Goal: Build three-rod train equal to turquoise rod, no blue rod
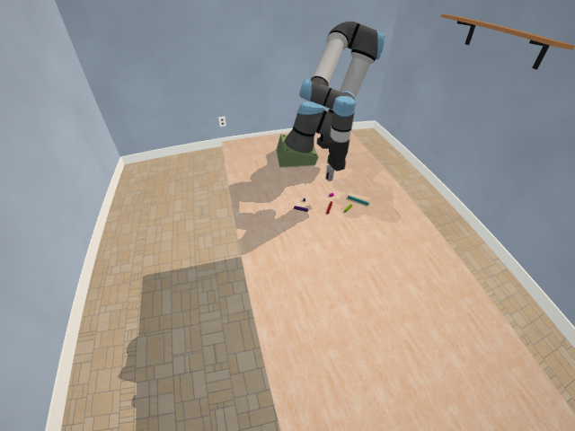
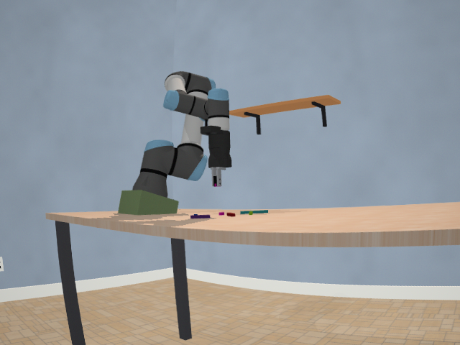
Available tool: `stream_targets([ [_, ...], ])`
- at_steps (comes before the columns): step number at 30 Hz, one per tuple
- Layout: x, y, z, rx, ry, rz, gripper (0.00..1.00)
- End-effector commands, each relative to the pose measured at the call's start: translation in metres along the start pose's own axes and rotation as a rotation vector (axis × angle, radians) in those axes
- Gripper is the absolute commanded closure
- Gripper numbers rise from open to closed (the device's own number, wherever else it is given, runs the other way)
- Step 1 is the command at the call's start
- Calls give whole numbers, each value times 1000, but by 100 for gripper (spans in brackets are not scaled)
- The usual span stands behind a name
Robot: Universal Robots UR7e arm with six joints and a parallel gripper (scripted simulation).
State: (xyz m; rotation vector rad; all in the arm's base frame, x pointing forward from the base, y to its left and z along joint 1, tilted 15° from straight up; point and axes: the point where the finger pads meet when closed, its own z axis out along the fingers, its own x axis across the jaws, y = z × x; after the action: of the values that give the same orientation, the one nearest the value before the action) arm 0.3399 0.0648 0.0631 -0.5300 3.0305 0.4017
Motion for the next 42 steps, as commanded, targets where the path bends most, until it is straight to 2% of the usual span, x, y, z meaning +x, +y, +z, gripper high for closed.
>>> stream_targets([
  [1, 0, 0, 0, 0, -1, 0, 76],
  [10, 0, 0, 10, 1, -1, 0, 76],
  [16, 0, 0, 33, 1, -1, 0, 76],
  [18, 0, 0, 33, 1, -1, 0, 76],
  [25, 0, 0, 64, 1, -1, 0, 76],
  [30, -1, 0, 79, 1, -1, 0, 76],
  [42, -1, 0, 86, 1, -1, 0, 76],
])
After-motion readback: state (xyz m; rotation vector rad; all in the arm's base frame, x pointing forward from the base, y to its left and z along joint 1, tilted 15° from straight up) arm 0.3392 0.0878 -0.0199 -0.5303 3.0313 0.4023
